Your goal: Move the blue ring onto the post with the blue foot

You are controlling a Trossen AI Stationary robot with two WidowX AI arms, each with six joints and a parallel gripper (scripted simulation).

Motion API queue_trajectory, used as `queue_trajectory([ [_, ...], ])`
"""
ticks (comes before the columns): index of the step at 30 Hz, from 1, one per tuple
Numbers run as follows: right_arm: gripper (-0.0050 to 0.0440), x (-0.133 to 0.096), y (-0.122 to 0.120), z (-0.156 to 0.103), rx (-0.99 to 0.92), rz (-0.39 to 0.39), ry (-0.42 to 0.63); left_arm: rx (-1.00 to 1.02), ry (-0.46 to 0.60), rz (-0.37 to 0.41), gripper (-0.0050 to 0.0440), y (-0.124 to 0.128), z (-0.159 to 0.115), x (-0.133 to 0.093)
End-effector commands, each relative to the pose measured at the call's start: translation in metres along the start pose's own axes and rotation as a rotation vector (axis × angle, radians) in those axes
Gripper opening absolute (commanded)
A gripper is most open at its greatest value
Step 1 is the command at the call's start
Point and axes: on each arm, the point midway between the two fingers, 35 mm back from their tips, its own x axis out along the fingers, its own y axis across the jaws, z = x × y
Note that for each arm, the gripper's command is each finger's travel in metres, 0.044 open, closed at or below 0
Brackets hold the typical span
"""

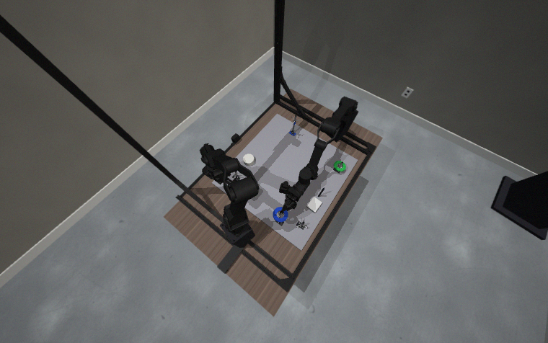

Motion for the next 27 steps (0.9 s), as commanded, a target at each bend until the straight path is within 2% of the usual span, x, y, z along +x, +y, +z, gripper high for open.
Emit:
queue_trajectory([
  [1,0.0400,0.0001,0.0000,0.0003,0.005,0.001,-0.003,0.002,0.003,-0.006,0.0103,-0.0026,-0.0003,-0.0003],
  [18,0.0400,0.0001,0.0000,0.0003,0.005,0.001,-0.003,0.002,0.003,-0.006,0.0000,-0.0026,-0.0003,-0.0007],
  [27,0.0400,0.0001,0.0000,0.0003,0.005,0.001,-0.003,0.002,0.003,-0.006,0.0000,0.0048,-0.0003,-0.0098],
])
